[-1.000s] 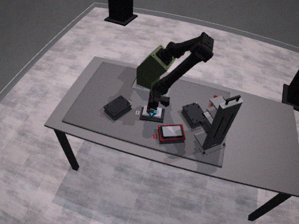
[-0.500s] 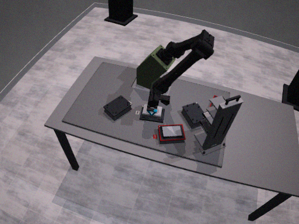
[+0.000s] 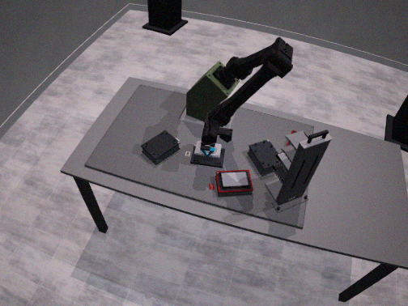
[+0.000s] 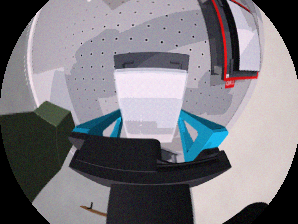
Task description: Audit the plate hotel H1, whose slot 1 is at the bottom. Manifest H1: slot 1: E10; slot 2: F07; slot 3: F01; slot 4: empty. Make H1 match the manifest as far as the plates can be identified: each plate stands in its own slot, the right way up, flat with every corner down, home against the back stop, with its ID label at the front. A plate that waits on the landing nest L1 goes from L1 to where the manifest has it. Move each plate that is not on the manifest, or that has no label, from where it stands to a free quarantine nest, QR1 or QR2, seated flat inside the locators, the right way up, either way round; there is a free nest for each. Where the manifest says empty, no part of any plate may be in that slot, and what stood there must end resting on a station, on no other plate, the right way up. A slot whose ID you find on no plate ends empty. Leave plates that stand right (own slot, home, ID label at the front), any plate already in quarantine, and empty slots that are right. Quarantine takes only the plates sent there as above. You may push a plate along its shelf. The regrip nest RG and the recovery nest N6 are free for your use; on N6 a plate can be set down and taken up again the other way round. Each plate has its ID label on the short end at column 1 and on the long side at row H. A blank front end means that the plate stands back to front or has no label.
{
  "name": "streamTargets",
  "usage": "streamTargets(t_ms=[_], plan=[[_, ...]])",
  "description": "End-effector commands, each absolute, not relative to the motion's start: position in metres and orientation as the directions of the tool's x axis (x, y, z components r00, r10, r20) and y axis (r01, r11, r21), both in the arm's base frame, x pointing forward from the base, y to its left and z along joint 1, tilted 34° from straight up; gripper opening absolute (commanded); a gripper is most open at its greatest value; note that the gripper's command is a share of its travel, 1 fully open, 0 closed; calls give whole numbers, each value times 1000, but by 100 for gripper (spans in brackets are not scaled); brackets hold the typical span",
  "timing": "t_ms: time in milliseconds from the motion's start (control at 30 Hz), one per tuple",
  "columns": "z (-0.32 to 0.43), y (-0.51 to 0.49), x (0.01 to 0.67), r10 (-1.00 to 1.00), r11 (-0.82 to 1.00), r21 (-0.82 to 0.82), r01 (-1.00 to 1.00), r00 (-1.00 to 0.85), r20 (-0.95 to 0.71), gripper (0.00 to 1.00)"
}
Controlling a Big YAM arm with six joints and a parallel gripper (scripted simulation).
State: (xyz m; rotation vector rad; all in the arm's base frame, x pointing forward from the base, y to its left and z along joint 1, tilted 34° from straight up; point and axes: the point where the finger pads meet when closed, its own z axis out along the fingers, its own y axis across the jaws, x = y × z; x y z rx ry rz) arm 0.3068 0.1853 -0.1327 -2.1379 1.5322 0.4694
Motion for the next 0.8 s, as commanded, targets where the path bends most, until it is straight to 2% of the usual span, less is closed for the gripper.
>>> streamTargets(t_ms=[0,767], plan=[[-119,179,314,-784,-264,-198,-944,330,-526,86],[-102,167,312,-785,-265,-195,-944,329,-526,86]])
